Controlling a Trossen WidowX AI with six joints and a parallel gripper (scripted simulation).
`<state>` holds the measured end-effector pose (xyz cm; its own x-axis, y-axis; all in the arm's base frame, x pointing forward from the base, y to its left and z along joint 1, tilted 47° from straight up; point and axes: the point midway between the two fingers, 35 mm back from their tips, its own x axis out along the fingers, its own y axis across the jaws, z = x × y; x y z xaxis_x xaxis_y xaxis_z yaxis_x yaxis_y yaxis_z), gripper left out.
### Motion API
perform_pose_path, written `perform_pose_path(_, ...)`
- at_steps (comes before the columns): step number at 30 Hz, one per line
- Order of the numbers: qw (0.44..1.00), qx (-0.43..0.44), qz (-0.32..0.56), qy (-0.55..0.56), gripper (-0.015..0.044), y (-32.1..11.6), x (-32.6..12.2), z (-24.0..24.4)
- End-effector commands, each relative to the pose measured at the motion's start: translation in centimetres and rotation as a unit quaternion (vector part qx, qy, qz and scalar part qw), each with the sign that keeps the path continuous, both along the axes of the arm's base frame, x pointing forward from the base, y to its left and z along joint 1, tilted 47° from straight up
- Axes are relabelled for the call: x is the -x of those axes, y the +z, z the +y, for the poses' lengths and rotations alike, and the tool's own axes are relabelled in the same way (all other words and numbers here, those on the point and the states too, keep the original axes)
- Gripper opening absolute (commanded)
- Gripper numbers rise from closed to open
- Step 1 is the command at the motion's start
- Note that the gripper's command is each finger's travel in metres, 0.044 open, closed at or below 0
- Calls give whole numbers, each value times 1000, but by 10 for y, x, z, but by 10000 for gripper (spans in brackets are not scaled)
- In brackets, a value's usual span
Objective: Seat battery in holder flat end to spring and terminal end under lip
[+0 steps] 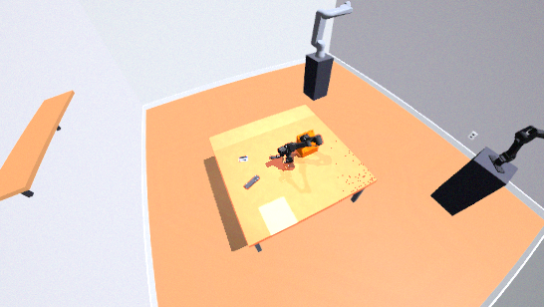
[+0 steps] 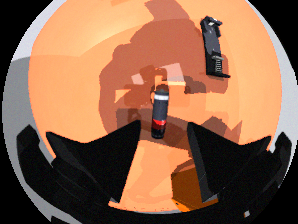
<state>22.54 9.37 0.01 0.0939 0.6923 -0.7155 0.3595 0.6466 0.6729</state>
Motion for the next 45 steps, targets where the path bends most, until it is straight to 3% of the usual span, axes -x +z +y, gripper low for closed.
perform_pose_path(1,999,-24,32,-8,222,0,6,5)
perform_pose_path(38,999,-25,32,-8,222,-35,4,41)
perform_pose_path(42,999,-25,32,-8,117,-35,4,41)
perform_pose_path(45,999,-25,32,-8,97,-35,4,41)
